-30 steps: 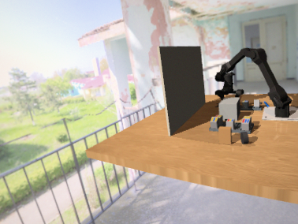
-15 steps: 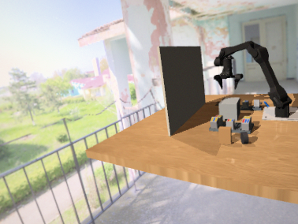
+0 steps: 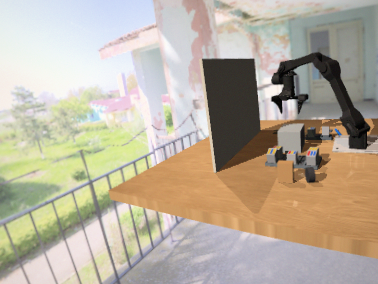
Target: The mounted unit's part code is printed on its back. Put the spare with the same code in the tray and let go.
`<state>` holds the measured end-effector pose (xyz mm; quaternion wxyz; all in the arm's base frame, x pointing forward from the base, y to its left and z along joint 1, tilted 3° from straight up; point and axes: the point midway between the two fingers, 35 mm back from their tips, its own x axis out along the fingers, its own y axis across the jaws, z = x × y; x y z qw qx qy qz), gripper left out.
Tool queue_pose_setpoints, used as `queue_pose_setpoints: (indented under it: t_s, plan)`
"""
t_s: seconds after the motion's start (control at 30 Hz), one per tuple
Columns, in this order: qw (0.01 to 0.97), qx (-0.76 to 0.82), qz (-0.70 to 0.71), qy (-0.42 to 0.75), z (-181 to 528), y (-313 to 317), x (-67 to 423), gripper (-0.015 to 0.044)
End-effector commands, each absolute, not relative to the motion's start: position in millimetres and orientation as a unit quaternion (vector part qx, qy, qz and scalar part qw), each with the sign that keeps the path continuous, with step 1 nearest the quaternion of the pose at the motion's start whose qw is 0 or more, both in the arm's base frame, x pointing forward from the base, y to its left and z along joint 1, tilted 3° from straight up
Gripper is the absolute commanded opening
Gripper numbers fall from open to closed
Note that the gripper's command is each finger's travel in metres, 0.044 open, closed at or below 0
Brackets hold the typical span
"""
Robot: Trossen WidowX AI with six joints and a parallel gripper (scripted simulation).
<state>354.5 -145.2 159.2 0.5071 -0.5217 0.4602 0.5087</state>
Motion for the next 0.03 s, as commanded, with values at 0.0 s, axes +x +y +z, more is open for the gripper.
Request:
queue_pose_setpoints:
  t_s: [0.0]
  plan:
    - [0.507,-0.523,0.508,0.46,159.2,-145.3,355.1,0.044]
